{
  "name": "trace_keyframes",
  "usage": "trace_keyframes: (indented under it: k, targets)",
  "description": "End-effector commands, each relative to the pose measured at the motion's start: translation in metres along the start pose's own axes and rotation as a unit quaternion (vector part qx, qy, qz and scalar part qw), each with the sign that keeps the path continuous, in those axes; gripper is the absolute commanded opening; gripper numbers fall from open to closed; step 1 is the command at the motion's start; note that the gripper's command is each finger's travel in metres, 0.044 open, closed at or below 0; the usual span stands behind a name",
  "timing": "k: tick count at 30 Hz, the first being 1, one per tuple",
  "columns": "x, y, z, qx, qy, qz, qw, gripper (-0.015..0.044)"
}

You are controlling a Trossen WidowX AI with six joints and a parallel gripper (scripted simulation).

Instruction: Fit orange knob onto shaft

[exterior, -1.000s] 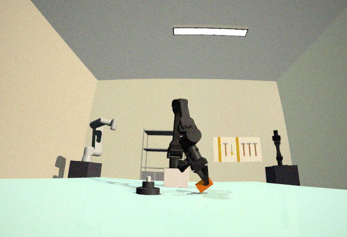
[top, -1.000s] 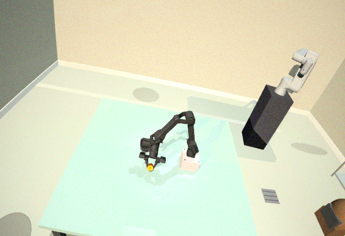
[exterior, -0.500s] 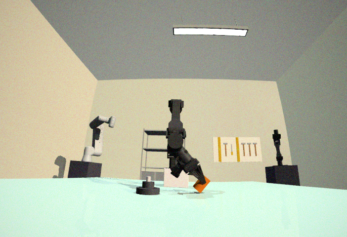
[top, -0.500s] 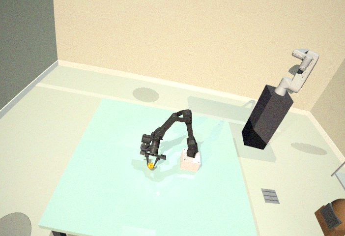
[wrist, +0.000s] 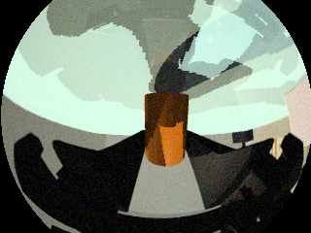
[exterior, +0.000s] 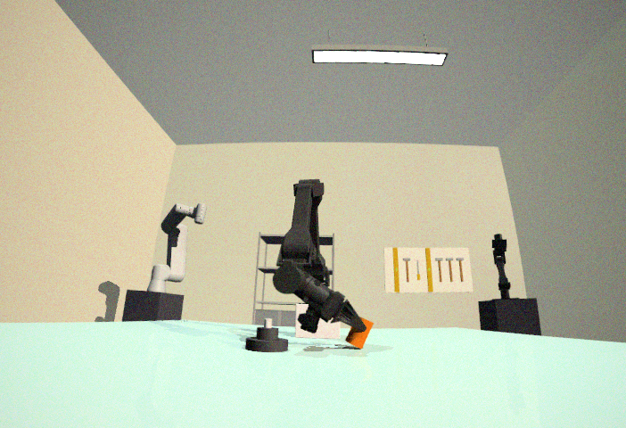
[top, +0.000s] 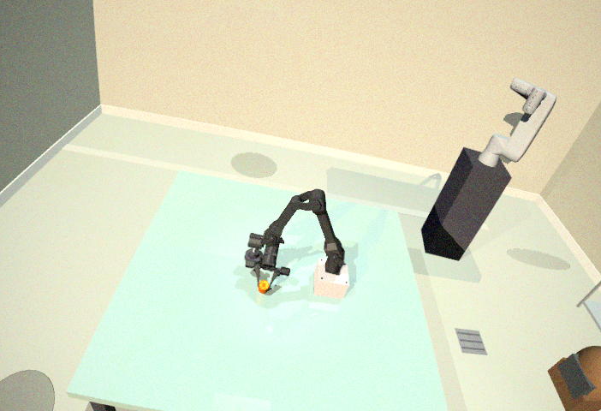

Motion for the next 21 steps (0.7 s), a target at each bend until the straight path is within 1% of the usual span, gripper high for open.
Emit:
trace_keyframes:
  k: [1, 4, 7, 21]
  targets:
    - [-0.0009, 0.0068, -0.0012, 0.024, 0.005, 0.000, 1.000, 0.0179]
    - [-0.0001, 0.0034, -0.0022, 0.009, 0.003, 0.000, 1.000, 0.0179]
    - [-0.0008, 0.0036, -0.0015, 0.013, 0.004, 0.003, 1.000, 0.0258]
    - [-0.0008, 0.0036, -0.0015, 0.013, 0.004, 0.003, 1.000, 0.0260]
Point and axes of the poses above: the point midway between the two fingers, 35 mm back from their tips, its own z axis out along the fingers, its own x axis across the jaws, y = z × x, the point moved 9 cm from there along -z, back along the fingers, and after that the axes turned 12 degrees about -z, right-handed, at the moved point
